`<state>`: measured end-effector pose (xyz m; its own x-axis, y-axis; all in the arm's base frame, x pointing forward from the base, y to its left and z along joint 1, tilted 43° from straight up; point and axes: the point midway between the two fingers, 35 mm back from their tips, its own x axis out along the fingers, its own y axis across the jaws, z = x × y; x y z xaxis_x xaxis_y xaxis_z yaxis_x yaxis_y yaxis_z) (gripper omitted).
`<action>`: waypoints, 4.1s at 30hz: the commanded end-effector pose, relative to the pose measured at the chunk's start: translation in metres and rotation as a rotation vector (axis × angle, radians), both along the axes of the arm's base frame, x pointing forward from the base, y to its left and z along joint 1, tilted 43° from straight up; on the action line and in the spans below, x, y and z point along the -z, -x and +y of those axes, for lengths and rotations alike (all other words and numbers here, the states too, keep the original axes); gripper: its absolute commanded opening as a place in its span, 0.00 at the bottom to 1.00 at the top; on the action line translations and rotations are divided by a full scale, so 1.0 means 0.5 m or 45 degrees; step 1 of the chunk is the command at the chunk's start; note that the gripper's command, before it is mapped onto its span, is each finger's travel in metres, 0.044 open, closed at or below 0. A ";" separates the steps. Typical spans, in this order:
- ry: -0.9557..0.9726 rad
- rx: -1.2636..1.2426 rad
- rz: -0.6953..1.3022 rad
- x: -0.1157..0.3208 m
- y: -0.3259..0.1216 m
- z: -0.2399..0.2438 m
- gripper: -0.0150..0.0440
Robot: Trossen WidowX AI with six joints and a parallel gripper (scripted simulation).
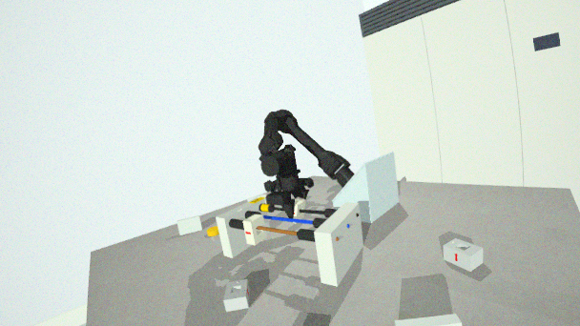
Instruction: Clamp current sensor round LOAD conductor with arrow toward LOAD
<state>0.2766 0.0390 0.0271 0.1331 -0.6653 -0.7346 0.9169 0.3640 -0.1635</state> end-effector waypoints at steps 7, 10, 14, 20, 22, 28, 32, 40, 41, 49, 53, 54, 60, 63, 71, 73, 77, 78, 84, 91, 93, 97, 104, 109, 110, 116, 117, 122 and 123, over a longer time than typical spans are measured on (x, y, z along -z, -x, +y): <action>0.002 -0.002 -0.001 0.000 0.000 0.000 0.25; 0.002 -0.002 -0.001 0.000 0.000 0.000 0.34; 0.002 -0.002 -0.001 0.000 0.000 0.000 0.52; 0.002 -0.002 -0.001 0.000 0.000 0.000 0.79; 0.002 -0.002 -0.001 0.000 0.000 0.000 0.88; 0.000 -0.002 0.001 0.000 0.001 0.001 0.87; 0.000 -0.002 0.001 0.000 0.001 0.001 0.69; 0.000 -0.002 0.001 0.000 0.001 0.001 0.45; 0.000 -0.002 0.001 0.000 0.001 0.001 0.43; 0.000 -0.002 0.001 0.000 0.001 0.001 0.31; -0.001 -0.006 -0.004 -0.004 0.002 0.005 0.25; -0.002 -0.007 -0.005 -0.006 0.002 0.006 0.25; 0.001 -0.005 0.002 -0.001 0.002 0.002 0.25; 0.001 -0.005 0.002 -0.001 0.002 0.002 0.25; 0.001 -0.004 0.002 -0.001 -0.003 0.003 0.25; 0.001 -0.004 0.002 -0.001 -0.003 0.003 0.25; 0.001 -0.004 0.002 0.000 -0.003 0.002 0.25; 0.001 -0.004 0.002 0.002 -0.003 0.001 0.25; -0.001 -0.003 0.003 0.001 -0.002 0.002 0.39; -0.001 -0.003 0.003 0.001 -0.002 0.002 0.69; -0.001 -0.003 0.003 0.001 -0.002 0.002 0.69; -0.001 -0.003 0.003 0.001 -0.002 0.002 0.69; -0.001 -0.003 0.003 0.001 -0.002 0.002 0.69; -0.001 -0.003 0.003 0.001 -0.002 0.002 0.69; -0.001 -0.003 0.003 0.001 -0.002 0.002 0.69; -0.001 -0.003 0.003 0.001 -0.002 0.002 0.69; -0.001 -0.003 0.003 0.001 -0.002 0.002 0.69; -0.001 -0.003 0.003 0.001 -0.002 0.002 0.69; -0.001 -0.003 0.003 0.001 -0.002 0.002 0.69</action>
<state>0.2775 0.0398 0.0263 0.1330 -0.6645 -0.7354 0.9151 0.3674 -0.1665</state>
